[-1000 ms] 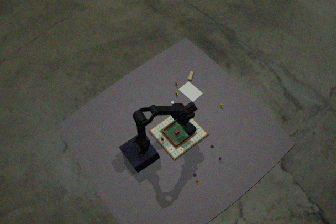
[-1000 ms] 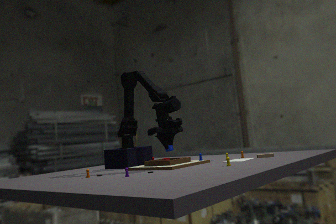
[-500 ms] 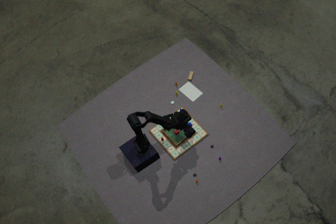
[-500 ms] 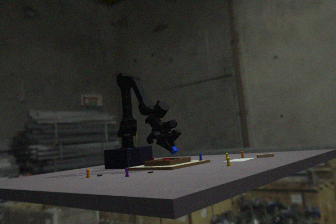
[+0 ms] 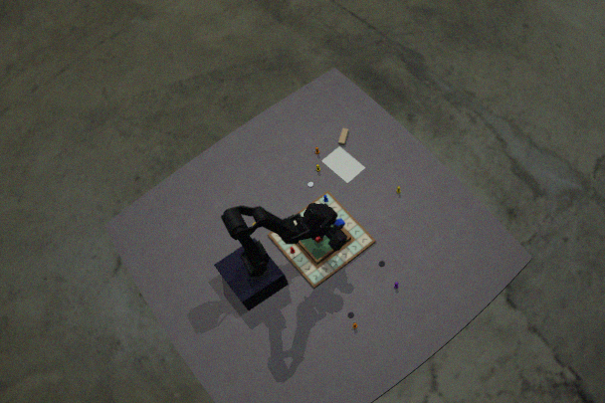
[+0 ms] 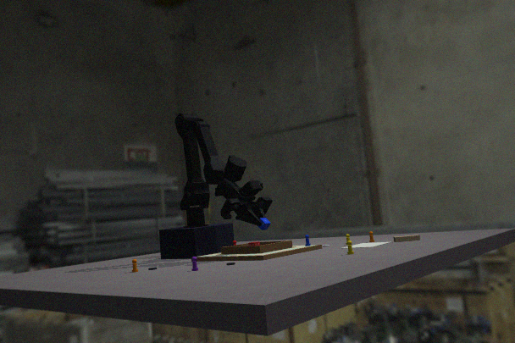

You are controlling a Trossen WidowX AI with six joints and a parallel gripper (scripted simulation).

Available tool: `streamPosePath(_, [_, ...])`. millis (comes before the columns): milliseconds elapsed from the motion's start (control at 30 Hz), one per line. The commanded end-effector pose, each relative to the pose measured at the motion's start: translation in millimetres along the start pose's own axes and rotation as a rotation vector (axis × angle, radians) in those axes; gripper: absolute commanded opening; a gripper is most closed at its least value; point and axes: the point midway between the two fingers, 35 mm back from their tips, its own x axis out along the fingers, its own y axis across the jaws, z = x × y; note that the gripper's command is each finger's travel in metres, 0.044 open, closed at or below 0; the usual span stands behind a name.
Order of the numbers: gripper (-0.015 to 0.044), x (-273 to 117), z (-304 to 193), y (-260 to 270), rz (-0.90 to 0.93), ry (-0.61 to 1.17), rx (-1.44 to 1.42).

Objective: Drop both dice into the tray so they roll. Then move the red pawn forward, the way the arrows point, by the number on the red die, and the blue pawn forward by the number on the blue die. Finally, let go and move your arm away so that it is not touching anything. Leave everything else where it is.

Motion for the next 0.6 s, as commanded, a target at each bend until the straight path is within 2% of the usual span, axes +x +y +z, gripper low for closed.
streamPosePath(0, [0.0000, -22.8, 5.2, 0.0, 0.002, -0.012, -0.005])
streamPosePath(133, [0.0000, -43.9, 3.8, 0.6, 0.002, -0.011, -0.005])
streamPosePath(567, [0.0000, -43.0, 3.5, 0.1, -0.002, -0.011, -0.001])
